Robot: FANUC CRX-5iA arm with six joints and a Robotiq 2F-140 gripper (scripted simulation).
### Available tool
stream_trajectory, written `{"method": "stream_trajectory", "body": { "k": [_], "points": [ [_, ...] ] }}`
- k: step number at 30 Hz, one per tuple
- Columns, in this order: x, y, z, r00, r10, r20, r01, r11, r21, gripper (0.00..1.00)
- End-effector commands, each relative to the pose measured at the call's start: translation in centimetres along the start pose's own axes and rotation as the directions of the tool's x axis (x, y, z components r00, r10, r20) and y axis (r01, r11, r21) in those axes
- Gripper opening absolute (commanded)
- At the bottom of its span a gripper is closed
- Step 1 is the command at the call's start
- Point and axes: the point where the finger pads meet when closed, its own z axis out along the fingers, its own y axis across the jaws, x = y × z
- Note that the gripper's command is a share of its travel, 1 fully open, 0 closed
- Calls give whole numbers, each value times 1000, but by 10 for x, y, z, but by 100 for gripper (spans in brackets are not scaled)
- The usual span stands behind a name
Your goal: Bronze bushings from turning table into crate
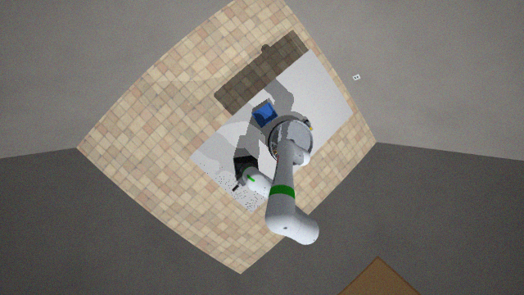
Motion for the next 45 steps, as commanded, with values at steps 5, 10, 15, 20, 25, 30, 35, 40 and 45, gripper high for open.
{"method": "stream_trajectory", "body": {
  "k": [5, 10, 15, 20, 25, 30, 35, 40, 45],
  "points": [
    [0, 0, 0, 1000, 0, 0, 0, 1000, 0, 10],
    [0, 0, 0, 1000, 0, 0, 0, 1000, 0, 10],
    [0, 0, 0, 1000, 0, 0, 0, 1000, 0, 0],
    [0, 0, 0, 1000, 0, 0, 0, 1000, 0, 0],
    [0, 0, 0, 1000, 0, 0, 0, 1000, 0, 0],
    [0, 0, 0, 1000, 0, 0, 0, 1000, 0, 0],
    [0, 0, 0, 1000, 0, 0, 0, 1000, 0, 0],
    [0, 0, 0, 1000, 0, 0, 0, 1000, 0, 0],
    [0, 0, 0, 1000, 0, 0, 0, 1000, 0, 0]
  ]
}}
